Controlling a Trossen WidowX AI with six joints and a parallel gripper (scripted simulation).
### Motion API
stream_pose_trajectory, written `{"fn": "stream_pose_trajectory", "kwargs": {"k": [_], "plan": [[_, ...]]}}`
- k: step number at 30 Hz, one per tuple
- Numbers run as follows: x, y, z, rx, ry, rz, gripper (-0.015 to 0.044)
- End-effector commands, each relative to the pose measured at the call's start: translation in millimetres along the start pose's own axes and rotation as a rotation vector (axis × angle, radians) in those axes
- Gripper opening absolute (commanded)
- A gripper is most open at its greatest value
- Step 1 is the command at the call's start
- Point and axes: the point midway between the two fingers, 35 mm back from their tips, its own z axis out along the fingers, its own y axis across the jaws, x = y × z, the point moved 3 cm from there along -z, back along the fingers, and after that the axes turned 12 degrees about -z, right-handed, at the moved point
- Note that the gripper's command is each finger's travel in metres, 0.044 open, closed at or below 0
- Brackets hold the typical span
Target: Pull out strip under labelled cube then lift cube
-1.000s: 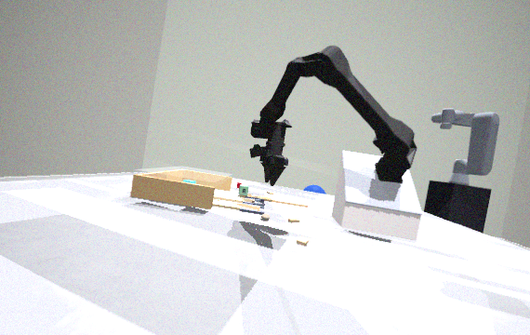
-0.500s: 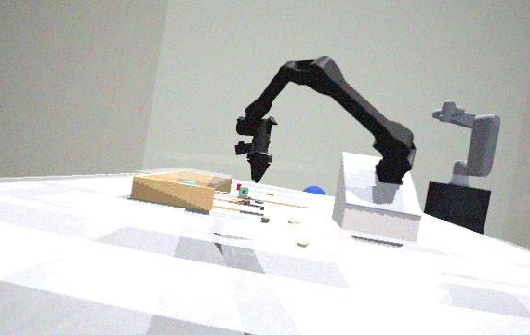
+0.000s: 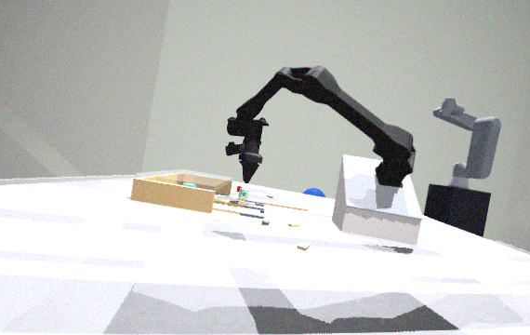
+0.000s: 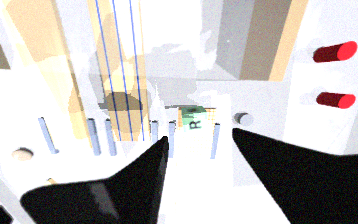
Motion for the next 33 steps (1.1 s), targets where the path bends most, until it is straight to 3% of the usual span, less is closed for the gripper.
{"fn": "stream_pose_trajectory", "kwargs": {"k": [1, 30, 33], "plan": [[-1, 0, 7, -0.004, -0.003, 0.005, 0.025], [0, 1, 51, -0.007, -0.004, 0.005, 0.025], [-1, 1, 48, -0.003, -0.001, -0.003, 0.0171]]}}
